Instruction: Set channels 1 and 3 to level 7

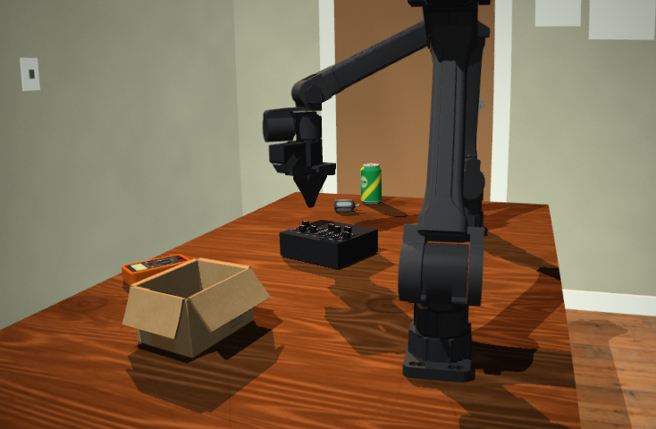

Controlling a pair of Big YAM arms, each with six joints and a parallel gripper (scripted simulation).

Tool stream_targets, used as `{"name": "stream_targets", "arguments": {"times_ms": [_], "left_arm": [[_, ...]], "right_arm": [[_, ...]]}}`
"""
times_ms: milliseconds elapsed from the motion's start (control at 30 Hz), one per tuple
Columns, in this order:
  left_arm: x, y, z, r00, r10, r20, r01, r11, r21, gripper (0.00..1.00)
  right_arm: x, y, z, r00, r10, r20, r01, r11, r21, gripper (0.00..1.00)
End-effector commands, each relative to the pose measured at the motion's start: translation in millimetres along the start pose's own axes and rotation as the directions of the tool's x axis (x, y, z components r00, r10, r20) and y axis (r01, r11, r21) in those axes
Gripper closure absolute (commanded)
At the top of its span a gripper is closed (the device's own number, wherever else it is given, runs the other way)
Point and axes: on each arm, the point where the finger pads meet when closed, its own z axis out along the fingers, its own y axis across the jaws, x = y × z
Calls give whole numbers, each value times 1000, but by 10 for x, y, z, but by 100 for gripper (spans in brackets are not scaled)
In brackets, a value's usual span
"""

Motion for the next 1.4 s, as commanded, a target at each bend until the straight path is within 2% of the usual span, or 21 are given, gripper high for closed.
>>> {"name": "stream_targets", "arguments": {"times_ms": [0,633,967,1367], "left_arm": [[-40,43,-12,1000,-14,17,14,1000,-10,0],[-40,43,-12,1000,-14,17,14,1000,-10,0],[-40,43,-12,1000,-14,17,14,1000,-10,0],[-40,43,-12,1000,-14,17,14,1000,-10,0]], "right_arm": [[-134,-76,-120,999,-10,34,9,1000,22,100],[-130,-74,-109,999,-10,33,9,1000,22,100],[-28,-20,75,1000,-9,1,9,1000,1,100],[-15,-37,131,1000,-5,1,5,1000,1,100]]}}
